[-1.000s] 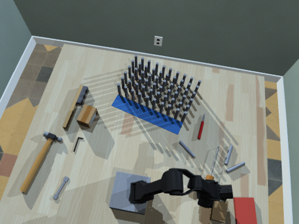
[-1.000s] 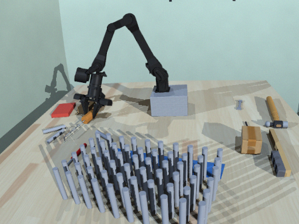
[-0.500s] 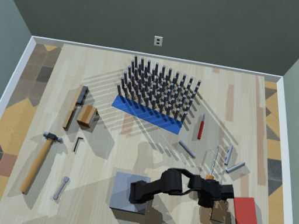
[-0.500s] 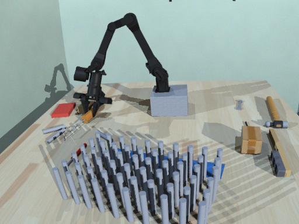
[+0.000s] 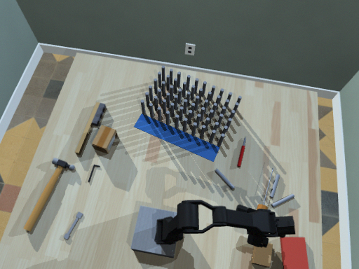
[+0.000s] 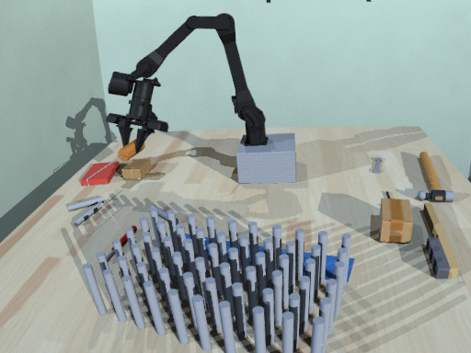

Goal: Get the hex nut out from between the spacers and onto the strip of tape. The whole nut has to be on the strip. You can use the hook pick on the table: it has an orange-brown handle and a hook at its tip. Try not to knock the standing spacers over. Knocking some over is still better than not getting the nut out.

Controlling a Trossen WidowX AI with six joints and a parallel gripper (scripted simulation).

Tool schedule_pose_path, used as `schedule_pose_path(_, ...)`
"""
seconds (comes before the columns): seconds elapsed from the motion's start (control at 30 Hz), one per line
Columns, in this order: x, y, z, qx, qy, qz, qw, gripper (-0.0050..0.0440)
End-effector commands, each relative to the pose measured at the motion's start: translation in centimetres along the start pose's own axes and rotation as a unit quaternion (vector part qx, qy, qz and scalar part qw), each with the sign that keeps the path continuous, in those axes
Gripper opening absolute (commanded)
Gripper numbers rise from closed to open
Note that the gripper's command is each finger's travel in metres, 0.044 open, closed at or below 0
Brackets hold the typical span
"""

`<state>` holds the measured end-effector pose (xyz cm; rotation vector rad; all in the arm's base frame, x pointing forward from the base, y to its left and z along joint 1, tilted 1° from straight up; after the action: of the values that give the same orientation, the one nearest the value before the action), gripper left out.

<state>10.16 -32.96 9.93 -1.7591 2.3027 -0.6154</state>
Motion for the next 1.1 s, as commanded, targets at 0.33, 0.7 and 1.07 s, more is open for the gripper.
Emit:
schedule_pose_path(0.33, 0.1, -2.9, -7.3, 0.012, 0.019, -0.008, 1.000, -0.0050)
schedule_pose_path(0.7, -1.7, -3.5, -6.3, -0.003, 0.002, -0.113, 0.994, -0.0050)
schedule_pose_path(1.07, -4.0, -5.2, -5.8, -0.011, -0.010, -0.298, 0.954, -0.0050)
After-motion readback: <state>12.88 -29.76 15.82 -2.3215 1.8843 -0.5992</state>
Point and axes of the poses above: the point midway between the two fingers, 35 mm back from their tips, its own z axis out along the fingers, its own x axis across the jaws, y = z × x, the point moved 4 cm from there along -z, back along the fingers, and after that the axes turned 7 degrees about z, right-handed, at the moved point
